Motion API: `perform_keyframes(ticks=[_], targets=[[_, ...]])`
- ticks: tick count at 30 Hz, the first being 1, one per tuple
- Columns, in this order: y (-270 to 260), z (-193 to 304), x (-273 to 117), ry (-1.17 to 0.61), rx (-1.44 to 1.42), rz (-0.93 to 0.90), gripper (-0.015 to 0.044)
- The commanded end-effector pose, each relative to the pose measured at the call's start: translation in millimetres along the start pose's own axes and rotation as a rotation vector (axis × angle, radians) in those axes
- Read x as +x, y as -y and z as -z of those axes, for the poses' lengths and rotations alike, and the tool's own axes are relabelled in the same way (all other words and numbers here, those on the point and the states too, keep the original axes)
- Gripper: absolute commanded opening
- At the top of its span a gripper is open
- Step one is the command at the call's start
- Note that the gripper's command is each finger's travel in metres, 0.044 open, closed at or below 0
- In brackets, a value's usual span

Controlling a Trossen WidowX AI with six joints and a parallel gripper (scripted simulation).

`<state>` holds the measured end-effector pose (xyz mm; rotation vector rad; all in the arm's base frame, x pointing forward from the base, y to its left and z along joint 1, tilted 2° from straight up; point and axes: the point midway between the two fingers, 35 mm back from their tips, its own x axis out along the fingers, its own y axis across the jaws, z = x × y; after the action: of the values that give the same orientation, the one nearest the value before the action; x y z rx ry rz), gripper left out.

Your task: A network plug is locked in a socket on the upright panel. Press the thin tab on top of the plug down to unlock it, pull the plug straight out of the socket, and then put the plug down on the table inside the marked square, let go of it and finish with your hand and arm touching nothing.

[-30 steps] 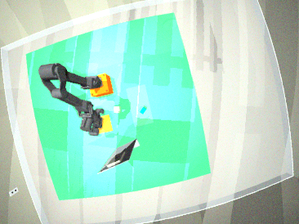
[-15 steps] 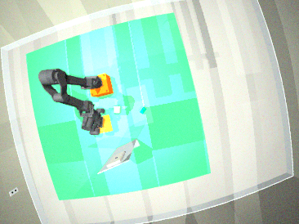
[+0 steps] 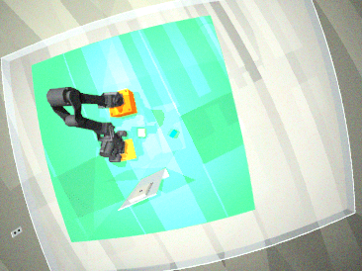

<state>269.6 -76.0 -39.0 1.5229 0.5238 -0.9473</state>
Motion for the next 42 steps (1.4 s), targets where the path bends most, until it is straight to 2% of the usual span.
perform_keyframes(ticks=[1, 8, 14, 42], targets=[[1.4, 0.1, 1.9, -0.005, -0.004, 0.002, 0.0000], [0.3, -0.3, 0.6, 0.000, 0.000, 0.000, 0.0000], [0.3, -0.3, 0.6, 0.000, 0.000, 0.000, 0.0156], [-0.5, 0.5, -13.7, -0.002, -0.001, 0.001, 0.0156]])
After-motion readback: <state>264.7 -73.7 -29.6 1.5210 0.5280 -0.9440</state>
